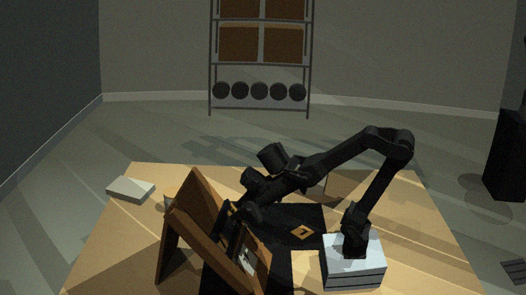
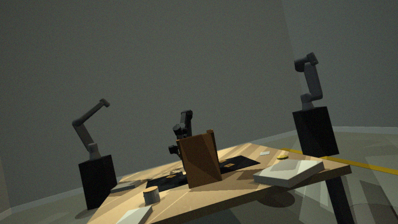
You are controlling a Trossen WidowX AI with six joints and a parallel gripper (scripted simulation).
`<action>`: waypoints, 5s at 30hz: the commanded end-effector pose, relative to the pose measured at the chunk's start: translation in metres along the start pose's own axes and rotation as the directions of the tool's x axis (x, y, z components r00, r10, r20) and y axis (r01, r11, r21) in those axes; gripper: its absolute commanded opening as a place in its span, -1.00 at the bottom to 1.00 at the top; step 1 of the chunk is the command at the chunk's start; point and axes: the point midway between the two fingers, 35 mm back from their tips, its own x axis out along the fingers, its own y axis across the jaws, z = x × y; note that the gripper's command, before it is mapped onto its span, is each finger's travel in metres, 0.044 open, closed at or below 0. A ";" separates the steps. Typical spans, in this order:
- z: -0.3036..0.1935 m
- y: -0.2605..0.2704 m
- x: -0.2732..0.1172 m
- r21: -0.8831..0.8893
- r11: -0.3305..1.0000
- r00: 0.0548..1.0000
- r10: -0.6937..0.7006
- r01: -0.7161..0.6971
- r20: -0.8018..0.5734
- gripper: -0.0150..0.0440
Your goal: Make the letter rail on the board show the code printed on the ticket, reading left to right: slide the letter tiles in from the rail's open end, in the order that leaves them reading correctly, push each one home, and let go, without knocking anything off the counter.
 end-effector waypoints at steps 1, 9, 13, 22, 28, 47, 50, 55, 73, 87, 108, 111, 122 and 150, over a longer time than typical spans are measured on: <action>0.001 0.000 -0.001 0.002 1.000 1.000 -0.006 0.006 0.007 -0.49; 0.000 0.004 0.000 0.003 1.000 1.000 -0.005 0.005 0.007 -0.49; 0.000 0.006 0.000 0.003 1.000 1.000 -0.005 0.005 0.007 -0.49; 0.001 0.010 0.000 0.003 1.000 1.000 -0.005 0.005 0.007 -0.49; 0.001 0.013 0.000 0.003 1.000 1.000 -0.005 0.005 0.007 -0.49; 0.001 0.022 -0.001 0.004 1.000 1.000 -0.004 0.004 0.007 -0.49; 0.001 0.024 -0.001 0.004 1.000 1.000 -0.004 0.004 0.007 -0.49; 0.001 0.026 -0.001 0.005 1.000 1.000 -0.004 0.004 0.007 -0.49; 0.000 0.035 0.000 0.005 1.000 1.000 -0.004 0.003 0.007 -0.49; 0.000 0.042 0.000 0.006 1.000 1.000 -0.003 0.003 0.007 -0.49; 0.001 0.052 0.000 0.007 1.000 1.000 -0.002 0.002 0.007 -0.49; 0.001 0.053 0.000 0.007 1.000 1.000 -0.002 0.002 0.007 -0.49; 0.001 0.058 0.000 0.008 1.000 1.000 -0.002 0.002 0.007 -0.49; 0.001 0.072 0.000 0.009 1.000 1.000 -0.001 0.001 0.007 -0.49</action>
